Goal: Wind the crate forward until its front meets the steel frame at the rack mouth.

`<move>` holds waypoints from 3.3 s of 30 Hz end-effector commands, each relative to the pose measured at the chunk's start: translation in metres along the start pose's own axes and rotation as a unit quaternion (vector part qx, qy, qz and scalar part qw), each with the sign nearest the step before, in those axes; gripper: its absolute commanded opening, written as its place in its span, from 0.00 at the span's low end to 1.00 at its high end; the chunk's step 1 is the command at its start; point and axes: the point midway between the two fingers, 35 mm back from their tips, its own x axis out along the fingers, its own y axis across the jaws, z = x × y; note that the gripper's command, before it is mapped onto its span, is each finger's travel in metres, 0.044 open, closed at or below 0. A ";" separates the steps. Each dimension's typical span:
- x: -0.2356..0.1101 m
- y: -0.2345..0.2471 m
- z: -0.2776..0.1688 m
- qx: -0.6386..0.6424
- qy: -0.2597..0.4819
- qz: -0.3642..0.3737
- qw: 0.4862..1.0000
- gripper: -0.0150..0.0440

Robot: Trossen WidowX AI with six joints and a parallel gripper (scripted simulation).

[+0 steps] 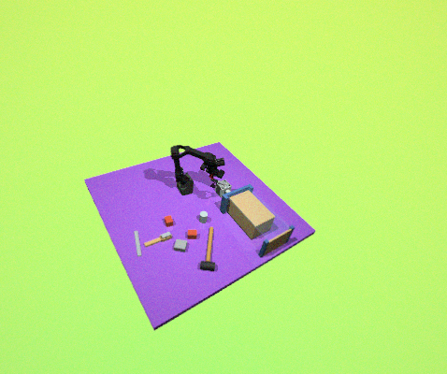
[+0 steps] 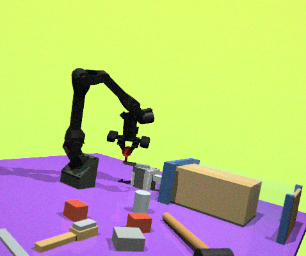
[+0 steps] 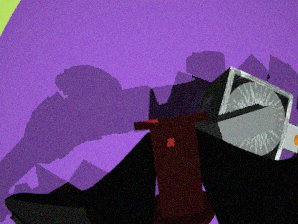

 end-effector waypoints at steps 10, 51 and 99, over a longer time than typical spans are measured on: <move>-0.009 -0.007 -0.024 0.006 0.014 -0.004 1.000 0.25; -0.027 -0.038 -0.062 0.006 0.015 -0.005 1.000 0.25; -0.037 -0.094 -0.081 0.007 0.016 -0.007 1.000 0.25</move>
